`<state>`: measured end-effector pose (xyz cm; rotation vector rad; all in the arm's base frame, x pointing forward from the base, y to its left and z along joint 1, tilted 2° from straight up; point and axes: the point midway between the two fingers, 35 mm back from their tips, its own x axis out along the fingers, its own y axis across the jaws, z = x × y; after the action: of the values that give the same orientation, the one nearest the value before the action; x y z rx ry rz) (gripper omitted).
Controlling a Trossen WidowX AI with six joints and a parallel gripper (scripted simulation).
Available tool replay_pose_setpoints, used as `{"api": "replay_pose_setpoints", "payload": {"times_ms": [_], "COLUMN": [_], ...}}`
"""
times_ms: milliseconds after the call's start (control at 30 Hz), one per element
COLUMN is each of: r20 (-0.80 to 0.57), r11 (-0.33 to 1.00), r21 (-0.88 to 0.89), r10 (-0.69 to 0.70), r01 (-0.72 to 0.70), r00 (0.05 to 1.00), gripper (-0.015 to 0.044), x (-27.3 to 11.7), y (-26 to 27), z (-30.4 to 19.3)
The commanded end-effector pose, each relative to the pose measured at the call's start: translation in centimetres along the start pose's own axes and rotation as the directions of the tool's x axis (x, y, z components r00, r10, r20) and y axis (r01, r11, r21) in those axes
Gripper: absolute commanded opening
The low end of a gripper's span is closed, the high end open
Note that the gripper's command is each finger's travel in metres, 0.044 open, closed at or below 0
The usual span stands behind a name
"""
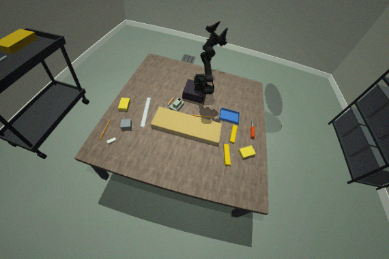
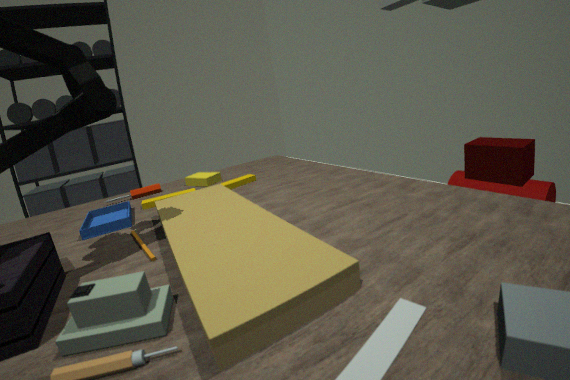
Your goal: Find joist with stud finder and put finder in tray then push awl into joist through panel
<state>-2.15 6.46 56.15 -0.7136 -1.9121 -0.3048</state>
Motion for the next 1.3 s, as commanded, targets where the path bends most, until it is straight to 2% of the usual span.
{"api": "replay_pose_setpoints", "payload": {"times_ms": [0,100,267,467,700,900,1067,1267], "r20": [0.003,0.050,0.089,0.077,-0.038,-0.132,-0.220,-0.293], "r11": [1.000,0.993,0.944,0.772,0.428,0.177,-0.130,-0.481], "r21": [-0.004,-0.050,0.050,0.201,0.335,0.368,0.354,0.265], "r10": [-0.006,-0.102,-0.329,-0.626,-0.884,-0.962,-0.974,-0.866], "r01": [0.006,0.105,0.325,0.603,0.839,0.913,0.926,0.836], "r00": [1.000,0.994,0.940,0.776,0.466,0.239,-0.053,-0.405], "gripper": [0.0426,0.0440,0.0440,0.0440,0.0440,0.0440,0.0440,0.0440], "x": [0.0,0.0,-0.5,-3.5,-10.5,-16.1,-23.5,-33.0], "y": [-0.2,-2.8,-9.0,-17.5,-25.7,-28.7,-30.3,-28.9], "z": [0.1,1.4,2.7,2.6,-0.6,-3.5,-7.1,-11.3]}}
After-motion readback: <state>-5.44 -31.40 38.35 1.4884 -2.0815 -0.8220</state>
